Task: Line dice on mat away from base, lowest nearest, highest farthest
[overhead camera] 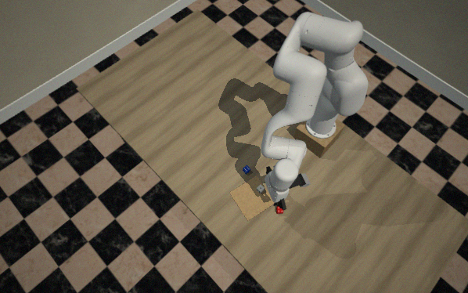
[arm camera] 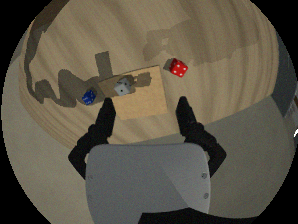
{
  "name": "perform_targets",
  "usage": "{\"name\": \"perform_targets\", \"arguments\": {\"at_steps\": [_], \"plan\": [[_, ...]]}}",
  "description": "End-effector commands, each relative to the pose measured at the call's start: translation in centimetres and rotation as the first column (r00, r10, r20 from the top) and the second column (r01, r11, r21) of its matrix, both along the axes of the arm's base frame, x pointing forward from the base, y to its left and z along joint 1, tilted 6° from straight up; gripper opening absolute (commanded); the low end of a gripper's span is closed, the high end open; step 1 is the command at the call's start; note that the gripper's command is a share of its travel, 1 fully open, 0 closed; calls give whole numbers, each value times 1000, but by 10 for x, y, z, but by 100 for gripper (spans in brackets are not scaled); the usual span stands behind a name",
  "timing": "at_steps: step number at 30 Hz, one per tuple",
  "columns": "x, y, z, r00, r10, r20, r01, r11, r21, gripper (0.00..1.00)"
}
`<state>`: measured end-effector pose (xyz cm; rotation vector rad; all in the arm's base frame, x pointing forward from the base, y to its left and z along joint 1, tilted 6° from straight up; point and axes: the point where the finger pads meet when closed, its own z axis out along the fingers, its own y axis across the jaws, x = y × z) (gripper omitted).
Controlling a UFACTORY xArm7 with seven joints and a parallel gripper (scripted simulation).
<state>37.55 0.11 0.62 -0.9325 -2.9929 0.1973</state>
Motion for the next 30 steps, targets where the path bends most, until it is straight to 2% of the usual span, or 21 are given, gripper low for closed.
{"name": "perform_targets", "arguments": {"at_steps": [1, 6, 7, 11, 13, 16, 18, 19, 23, 24, 25, 28, 30], "plan": [[3, 8, -1, 985, 172, -20, -171, 985, 17, 100], [5, 16, -3, 944, 328, -35, -328, 944, 28, 100], [5, 20, -3, 919, 393, -40, -392, 919, 33, 100], [7, 26, -4, 856, 515, -49, -514, 857, 43, 100], [8, 31, -5, 802, 594, -54, -592, 804, 51, 100], [8, 31, -5, 802, 595, -54, -593, 803, 51, 100], [10, 39, -6, 700, 712, -59, -709, 702, 63, 100], [10, 40, -6, 686, 725, -60, -722, 688, 65, 100], [12, 47, -6, 574, 816, -62, -813, 578, 76, 100], [13, 50, -6, 528, 847, -63, -844, 531, 80, 100], [13, 50, -6, 524, 849, -63, -845, 528, 80, 100], [15, 56, -7, 412, 909, -63, -905, 417, 88, 100], [15, 59, -7, 372, 926, -63, -922, 377, 91, 100]]}}
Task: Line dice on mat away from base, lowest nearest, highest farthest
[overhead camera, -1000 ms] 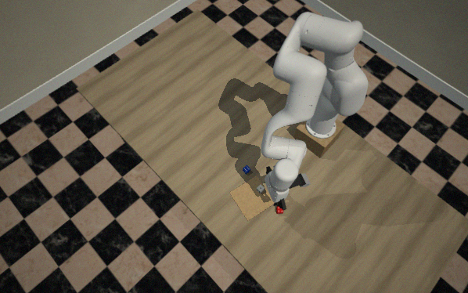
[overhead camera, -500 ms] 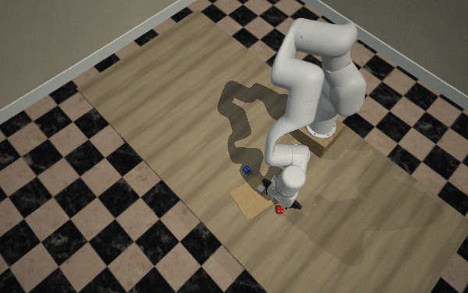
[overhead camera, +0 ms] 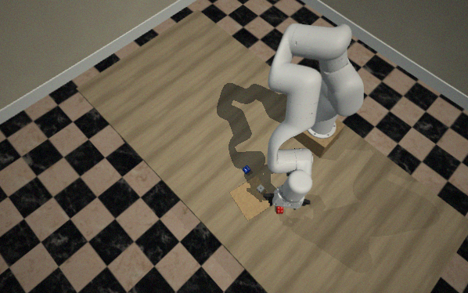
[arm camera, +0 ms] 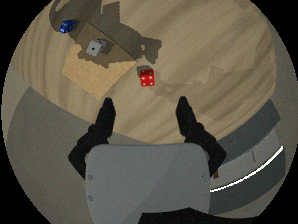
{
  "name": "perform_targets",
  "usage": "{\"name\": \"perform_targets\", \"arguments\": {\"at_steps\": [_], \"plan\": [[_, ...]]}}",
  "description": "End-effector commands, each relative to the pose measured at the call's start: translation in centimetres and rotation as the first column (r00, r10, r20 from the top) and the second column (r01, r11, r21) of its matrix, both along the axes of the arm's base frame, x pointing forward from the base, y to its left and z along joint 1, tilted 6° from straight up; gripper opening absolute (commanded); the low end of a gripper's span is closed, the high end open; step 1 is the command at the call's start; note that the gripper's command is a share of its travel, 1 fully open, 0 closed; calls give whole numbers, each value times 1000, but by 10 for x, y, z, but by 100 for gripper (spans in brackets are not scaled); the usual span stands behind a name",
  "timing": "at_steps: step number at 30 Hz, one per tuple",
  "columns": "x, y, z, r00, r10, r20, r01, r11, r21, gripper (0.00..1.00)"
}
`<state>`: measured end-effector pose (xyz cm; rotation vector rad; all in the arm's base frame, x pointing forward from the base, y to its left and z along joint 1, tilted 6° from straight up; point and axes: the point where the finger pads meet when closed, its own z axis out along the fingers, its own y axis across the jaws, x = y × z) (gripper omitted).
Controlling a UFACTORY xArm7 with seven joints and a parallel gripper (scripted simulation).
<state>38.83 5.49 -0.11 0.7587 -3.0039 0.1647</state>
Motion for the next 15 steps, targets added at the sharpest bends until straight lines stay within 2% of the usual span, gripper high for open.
{"name": "perform_targets", "arguments": {"at_steps": [1, 6, 7, 15], "plan": [[3, 5, 1, 996, 92, -9, -92, 996, 10, 100], [3, 6, 1, 994, 113, -10, -112, 994, 11, 100], [3, 6, 1, 994, 113, -10, -112, 994, 11, 42], [3, 6, 1, 994, 113, -10, -112, 994, 11, 42]]}}
